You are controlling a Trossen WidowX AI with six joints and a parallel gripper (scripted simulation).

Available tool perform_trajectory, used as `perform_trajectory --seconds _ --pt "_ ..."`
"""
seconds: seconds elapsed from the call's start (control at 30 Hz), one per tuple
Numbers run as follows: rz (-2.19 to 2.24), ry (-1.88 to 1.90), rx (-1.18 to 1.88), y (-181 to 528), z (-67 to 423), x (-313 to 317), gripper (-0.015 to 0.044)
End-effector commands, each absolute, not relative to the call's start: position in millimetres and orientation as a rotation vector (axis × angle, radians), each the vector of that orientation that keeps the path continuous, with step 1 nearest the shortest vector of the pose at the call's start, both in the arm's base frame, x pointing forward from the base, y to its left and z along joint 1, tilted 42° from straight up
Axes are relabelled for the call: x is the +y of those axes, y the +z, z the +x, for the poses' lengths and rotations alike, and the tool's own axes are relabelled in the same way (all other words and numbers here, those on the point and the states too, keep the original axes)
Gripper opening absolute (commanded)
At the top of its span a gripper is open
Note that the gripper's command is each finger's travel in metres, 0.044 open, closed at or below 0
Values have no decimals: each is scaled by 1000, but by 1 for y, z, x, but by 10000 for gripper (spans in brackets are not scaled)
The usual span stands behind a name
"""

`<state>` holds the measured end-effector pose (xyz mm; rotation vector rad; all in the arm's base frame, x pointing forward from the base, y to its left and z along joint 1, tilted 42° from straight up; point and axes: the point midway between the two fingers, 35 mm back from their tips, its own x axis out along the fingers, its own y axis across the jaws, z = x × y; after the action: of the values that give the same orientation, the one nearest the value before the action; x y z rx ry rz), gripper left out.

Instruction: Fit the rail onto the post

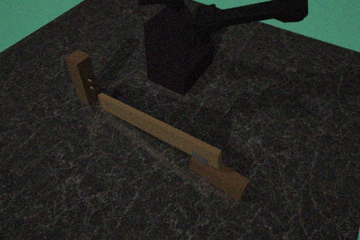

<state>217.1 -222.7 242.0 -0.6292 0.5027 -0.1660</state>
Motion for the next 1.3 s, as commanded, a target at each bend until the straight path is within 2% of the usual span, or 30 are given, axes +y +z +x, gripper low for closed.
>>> perform_trajectory --seconds 0.0,0.37,0.67,1.27 --pt "-624 52 587 201 252 -217 440" --pt "-618 709 716 75 320 -156 440" --pt "-582 1236 733 -23 328 -77 440" --pt "-568 1309 717 -41 323 -51 440"
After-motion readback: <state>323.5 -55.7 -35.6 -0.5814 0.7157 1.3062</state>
